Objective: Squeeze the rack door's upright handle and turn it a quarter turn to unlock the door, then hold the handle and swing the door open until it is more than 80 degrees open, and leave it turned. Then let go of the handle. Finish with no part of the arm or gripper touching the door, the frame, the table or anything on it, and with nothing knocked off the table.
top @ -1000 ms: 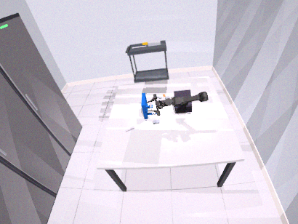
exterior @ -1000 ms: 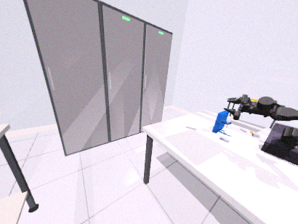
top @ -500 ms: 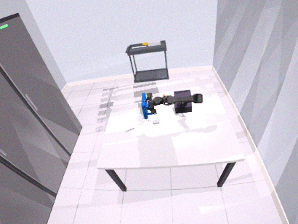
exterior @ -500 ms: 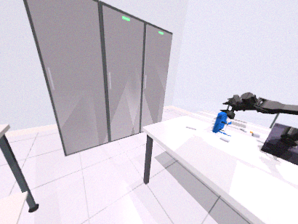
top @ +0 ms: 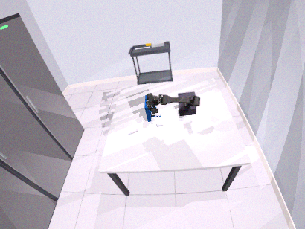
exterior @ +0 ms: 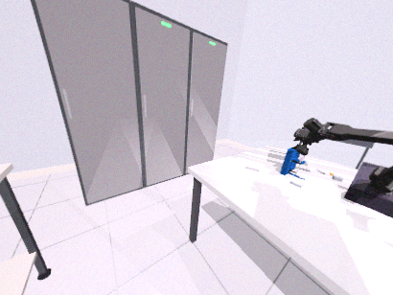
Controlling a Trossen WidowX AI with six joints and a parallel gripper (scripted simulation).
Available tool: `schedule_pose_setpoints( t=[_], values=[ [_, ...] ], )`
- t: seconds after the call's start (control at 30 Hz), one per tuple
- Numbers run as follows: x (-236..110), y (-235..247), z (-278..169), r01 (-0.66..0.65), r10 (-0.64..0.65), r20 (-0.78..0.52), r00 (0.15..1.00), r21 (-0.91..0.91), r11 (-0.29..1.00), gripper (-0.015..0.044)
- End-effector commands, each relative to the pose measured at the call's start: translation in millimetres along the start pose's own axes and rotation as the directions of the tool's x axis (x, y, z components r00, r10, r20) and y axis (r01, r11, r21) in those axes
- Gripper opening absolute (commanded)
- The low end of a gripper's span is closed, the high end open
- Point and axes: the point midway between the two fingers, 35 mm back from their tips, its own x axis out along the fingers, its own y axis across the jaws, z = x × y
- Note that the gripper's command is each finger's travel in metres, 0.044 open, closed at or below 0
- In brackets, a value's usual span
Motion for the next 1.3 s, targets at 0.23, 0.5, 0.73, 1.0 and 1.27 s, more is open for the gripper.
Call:
schedule_pose_setpoints(
  t=[0.23,0.5,0.73,1.0,1.27],
  values=[
    [21,-17,-33,-0.126,0.142,-0.227,0.963,0.082,0.989,0.0299],
    [29,-26,-55,-0.21,0.263,-0.34,0.903,0.185,0.96,0.0299],
    [32,-34,-71,-0.272,0.379,-0.4,0.835,0.297,0.915,0.0299],
    [32,-42,-86,-0.331,0.516,-0.419,0.747,0.438,0.836,0.0299],
    [30,-50,-96,-0.371,0.645,-0.385,0.66,0.58,0.725,0.0299]
  ],
)
